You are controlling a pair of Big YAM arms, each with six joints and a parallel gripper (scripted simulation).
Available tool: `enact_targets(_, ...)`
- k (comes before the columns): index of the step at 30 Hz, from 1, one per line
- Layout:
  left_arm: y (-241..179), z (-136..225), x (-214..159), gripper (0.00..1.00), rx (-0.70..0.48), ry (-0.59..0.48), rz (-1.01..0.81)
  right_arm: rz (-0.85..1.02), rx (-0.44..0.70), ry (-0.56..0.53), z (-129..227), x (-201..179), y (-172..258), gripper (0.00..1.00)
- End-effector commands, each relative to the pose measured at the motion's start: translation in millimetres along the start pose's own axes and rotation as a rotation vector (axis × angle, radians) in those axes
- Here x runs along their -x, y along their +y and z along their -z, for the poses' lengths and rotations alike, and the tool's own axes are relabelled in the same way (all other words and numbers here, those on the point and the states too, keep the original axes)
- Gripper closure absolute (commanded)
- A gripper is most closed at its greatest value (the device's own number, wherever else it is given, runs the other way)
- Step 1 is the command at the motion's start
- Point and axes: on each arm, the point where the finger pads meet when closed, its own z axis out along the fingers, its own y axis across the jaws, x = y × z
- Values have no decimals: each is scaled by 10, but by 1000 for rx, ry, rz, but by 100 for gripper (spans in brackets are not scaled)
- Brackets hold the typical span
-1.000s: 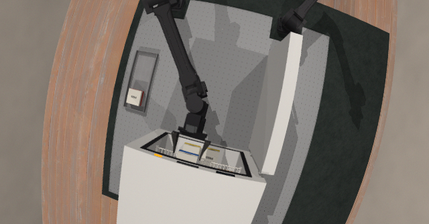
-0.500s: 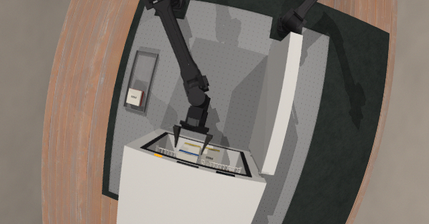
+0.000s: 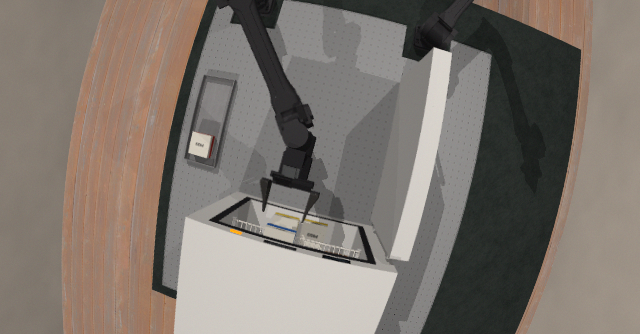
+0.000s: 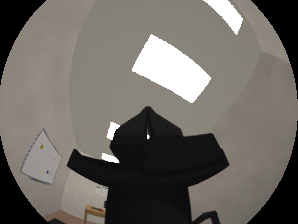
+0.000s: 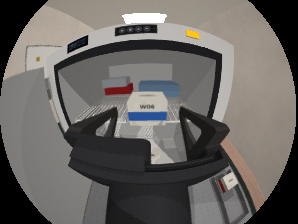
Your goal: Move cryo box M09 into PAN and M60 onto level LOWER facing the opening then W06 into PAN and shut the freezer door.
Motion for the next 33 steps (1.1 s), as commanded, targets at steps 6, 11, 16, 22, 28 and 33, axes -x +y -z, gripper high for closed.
enact_targets(6,-2,-41,-166,100,0,33,11,-17,8,-36,170,206,43,0)
enact_targets(11,-2,-41,-166,100,0,33,11,-17,8,-35,235,214,42,0)
enact_targets(16,-2,-41,-166,100,0,33,11,-14,8,-31,314,191,47,0)
enact_targets(22,-2,-41,-166,100,0,33,11,-17,8,-34,415,236,39,0)
enact_targets(28,-2,-41,-166,100,0,33,11,-17,8,-34,481,244,38,0)
enact_targets(33,-2,-41,-166,100,0,33,11,-16,8,-32,562,243,40,0)
